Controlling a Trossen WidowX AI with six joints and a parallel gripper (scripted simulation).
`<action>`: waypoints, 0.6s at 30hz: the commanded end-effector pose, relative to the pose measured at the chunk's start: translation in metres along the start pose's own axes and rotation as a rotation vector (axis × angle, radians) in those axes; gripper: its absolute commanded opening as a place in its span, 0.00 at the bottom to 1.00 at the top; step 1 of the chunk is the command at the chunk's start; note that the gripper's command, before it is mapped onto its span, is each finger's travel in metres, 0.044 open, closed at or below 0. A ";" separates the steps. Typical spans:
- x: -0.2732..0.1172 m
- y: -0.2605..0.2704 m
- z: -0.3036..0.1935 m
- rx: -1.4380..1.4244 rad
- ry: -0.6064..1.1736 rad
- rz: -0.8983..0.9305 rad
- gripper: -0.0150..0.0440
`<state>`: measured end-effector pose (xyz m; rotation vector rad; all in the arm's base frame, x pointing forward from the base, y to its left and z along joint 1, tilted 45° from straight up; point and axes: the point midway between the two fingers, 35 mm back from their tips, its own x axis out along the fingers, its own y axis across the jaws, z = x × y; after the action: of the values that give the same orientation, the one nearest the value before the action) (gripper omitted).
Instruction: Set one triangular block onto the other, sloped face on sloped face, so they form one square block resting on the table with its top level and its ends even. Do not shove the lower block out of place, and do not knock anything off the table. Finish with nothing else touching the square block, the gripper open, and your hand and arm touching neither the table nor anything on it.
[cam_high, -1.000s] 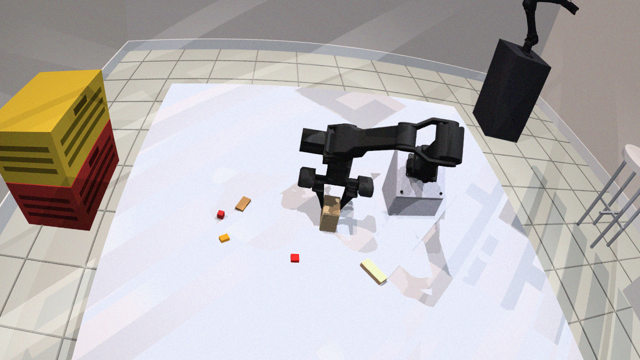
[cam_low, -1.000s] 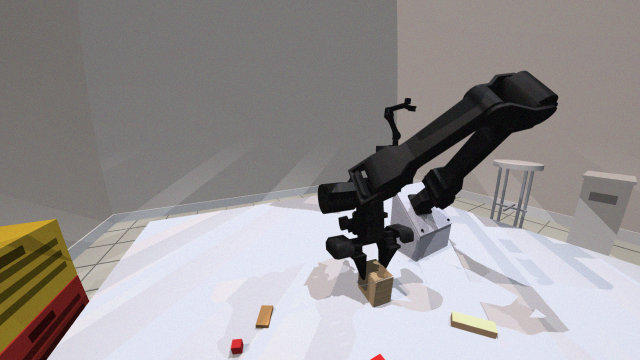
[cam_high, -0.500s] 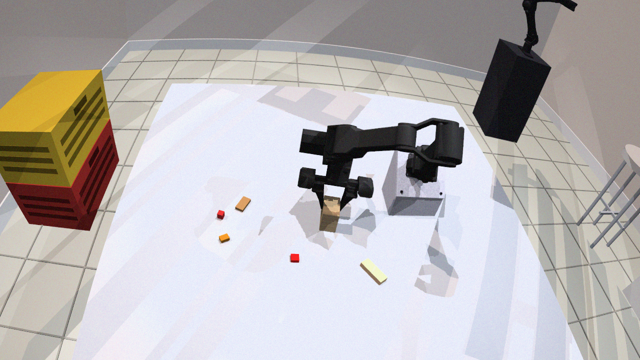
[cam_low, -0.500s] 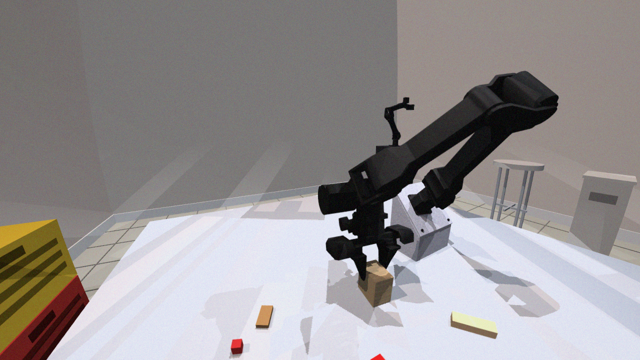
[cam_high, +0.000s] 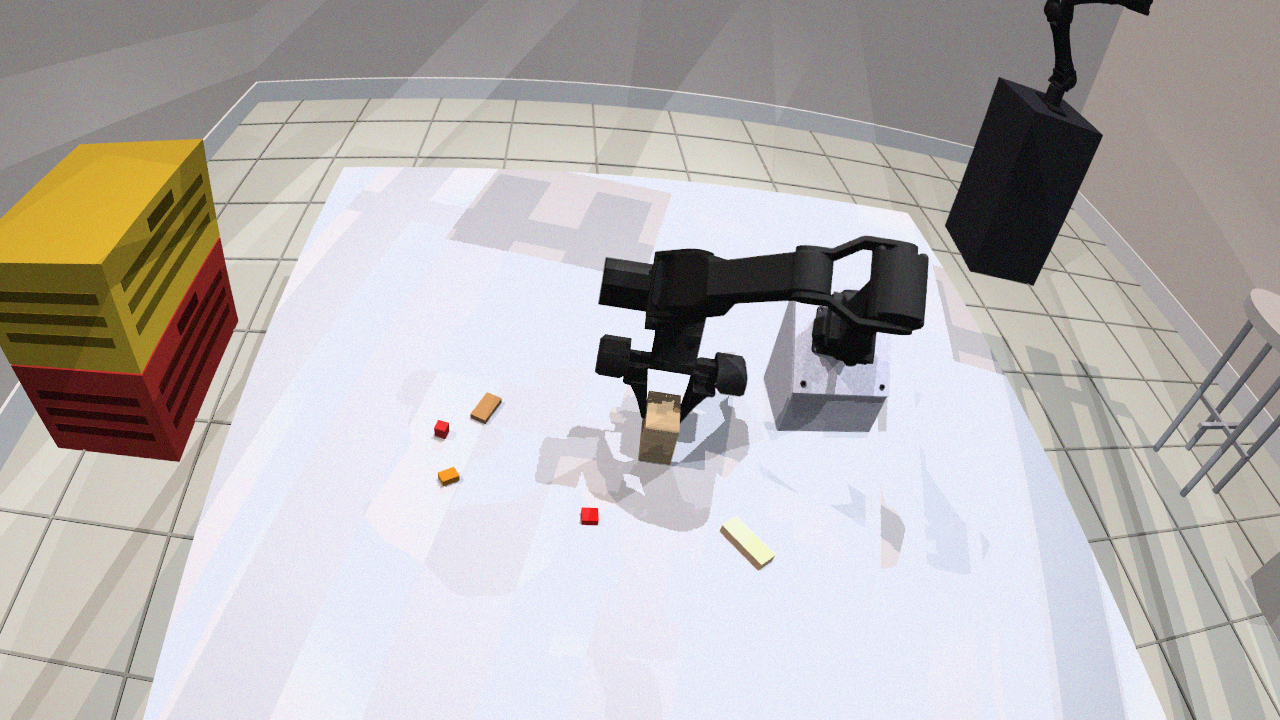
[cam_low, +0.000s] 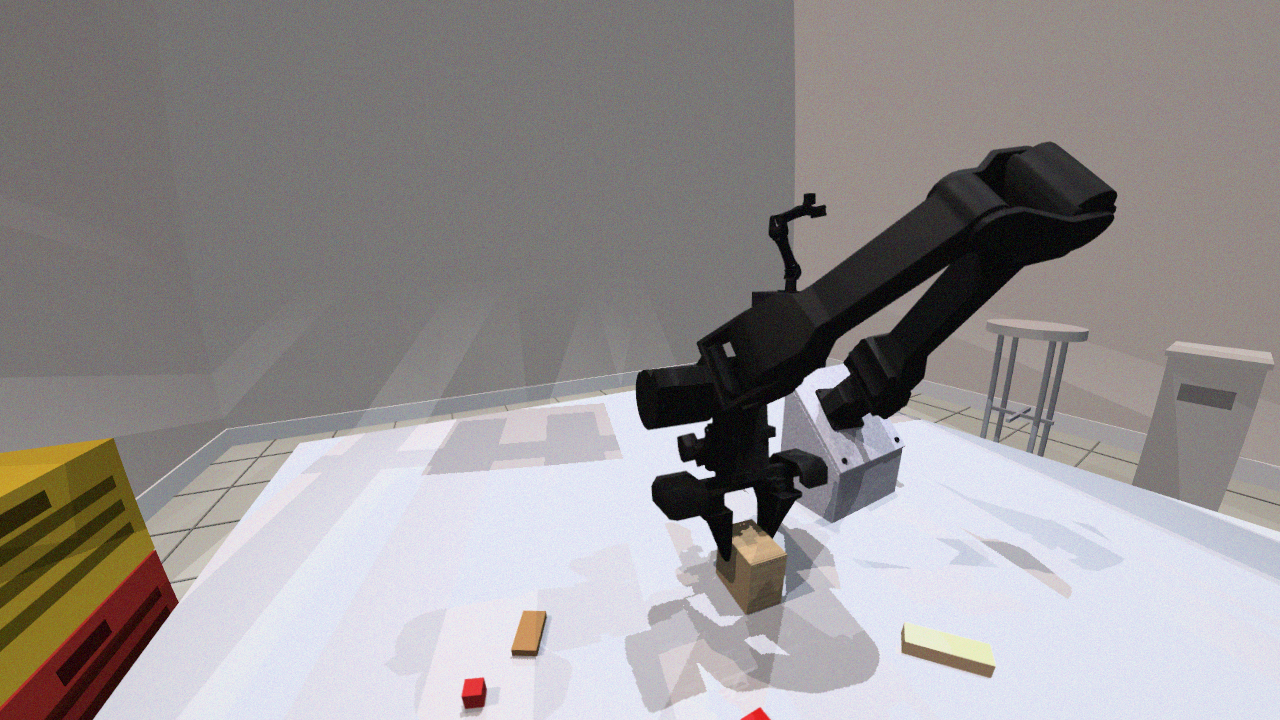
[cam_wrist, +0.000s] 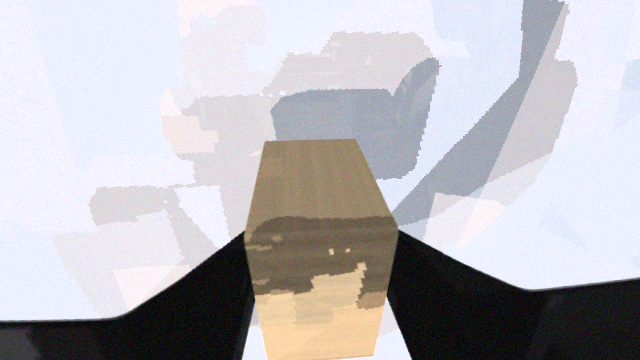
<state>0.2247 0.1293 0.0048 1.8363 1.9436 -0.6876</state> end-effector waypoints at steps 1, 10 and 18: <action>0.000 0.000 0.000 0.000 0.000 0.000 0.74; 0.000 0.000 0.000 0.000 0.000 0.000 1.00; -0.043 0.007 0.005 0.003 -0.022 0.008 1.00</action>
<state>0.2257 0.1138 0.0130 1.8237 1.9495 -0.7113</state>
